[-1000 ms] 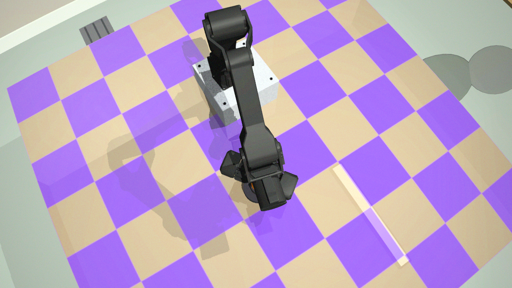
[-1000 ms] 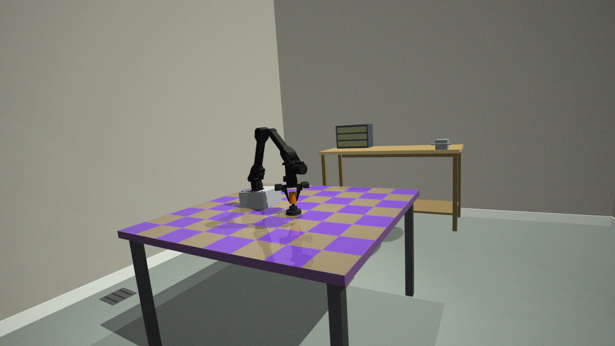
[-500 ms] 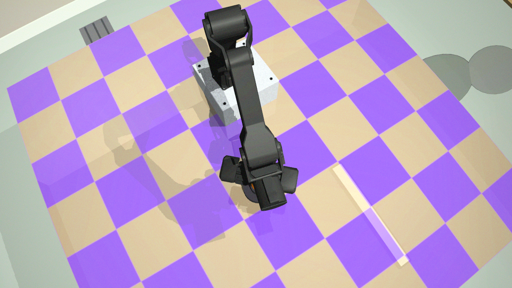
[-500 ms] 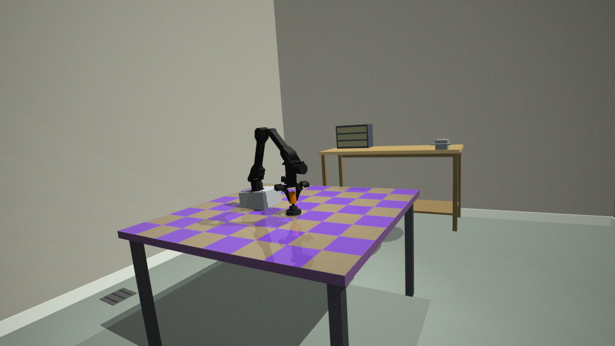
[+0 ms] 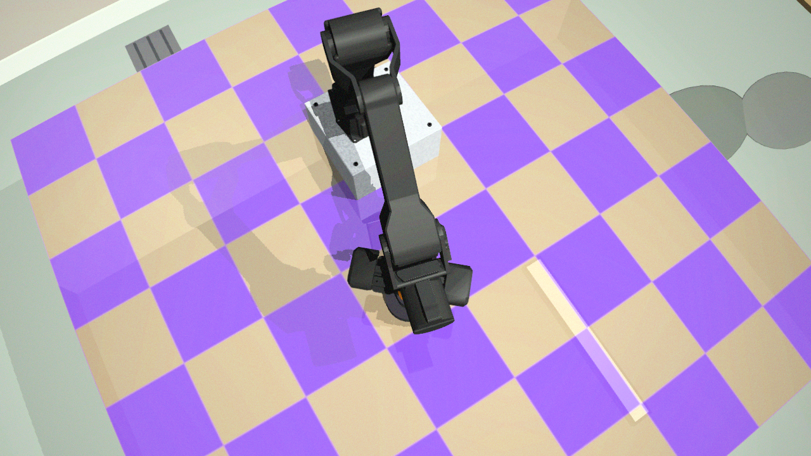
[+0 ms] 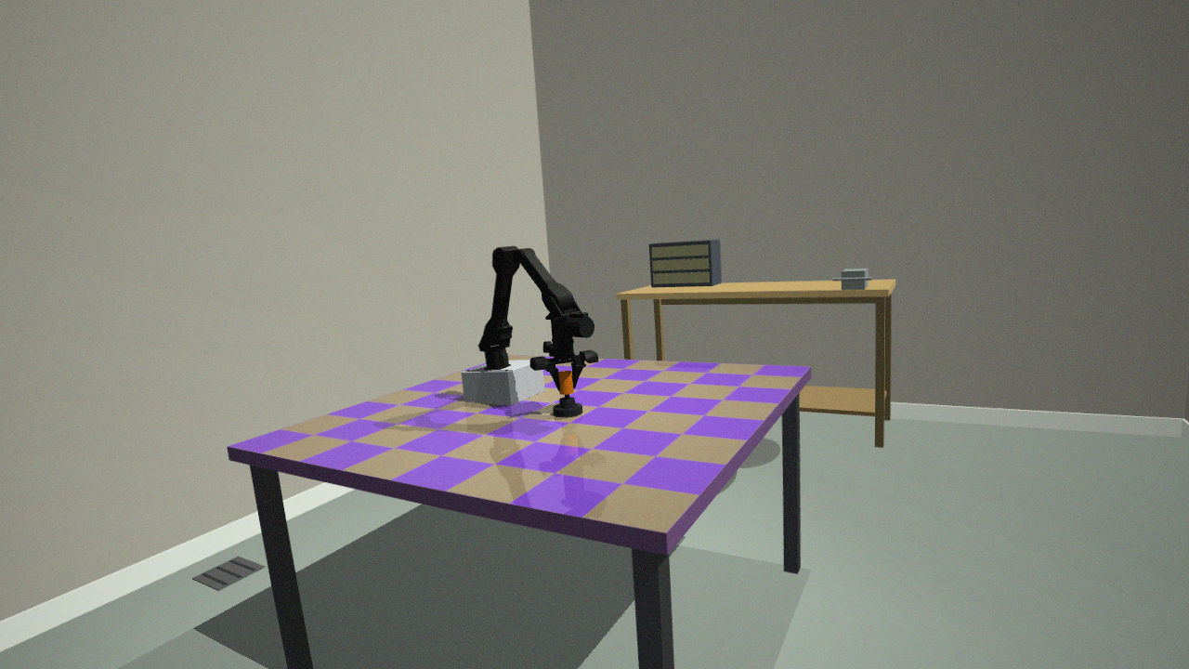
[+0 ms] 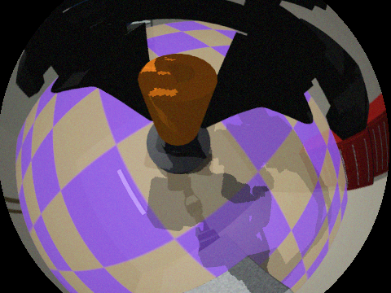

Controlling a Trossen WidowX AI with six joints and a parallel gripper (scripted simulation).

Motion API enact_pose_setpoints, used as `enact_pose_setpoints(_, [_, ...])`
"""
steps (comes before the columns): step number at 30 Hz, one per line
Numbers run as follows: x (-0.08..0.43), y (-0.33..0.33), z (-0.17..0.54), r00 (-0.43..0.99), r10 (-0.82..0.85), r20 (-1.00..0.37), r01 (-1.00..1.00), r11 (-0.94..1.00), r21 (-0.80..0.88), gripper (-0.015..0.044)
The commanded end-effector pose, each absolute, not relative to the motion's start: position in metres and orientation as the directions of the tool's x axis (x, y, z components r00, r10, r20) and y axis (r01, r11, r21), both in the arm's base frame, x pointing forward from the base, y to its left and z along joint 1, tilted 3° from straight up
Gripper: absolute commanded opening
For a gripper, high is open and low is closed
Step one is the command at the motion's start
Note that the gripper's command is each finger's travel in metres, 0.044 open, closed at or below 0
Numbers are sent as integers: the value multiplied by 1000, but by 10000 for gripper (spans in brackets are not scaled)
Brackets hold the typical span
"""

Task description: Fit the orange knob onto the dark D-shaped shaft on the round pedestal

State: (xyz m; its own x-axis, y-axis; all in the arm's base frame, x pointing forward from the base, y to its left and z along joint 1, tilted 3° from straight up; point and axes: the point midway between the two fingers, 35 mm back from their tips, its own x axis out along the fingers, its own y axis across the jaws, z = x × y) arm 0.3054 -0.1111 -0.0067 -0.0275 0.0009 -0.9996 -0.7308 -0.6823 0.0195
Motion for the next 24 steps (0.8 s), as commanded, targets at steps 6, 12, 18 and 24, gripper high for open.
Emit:
enact_pose_setpoints(6, [305, -112, -7, -27, -3, -1000, -729, -685, 22, 0])
enact_pose_setpoints(12, [305, -112, -7, -27, -3, -1000, -729, -685, 22, 0])
enact_pose_setpoints(18, [306, -112, -2, -27, -3, -1000, -723, -691, 21, 0])
enact_pose_setpoints(24, [307, -112, -3, -27, -3, -1000, -579, -815, 18, 0])
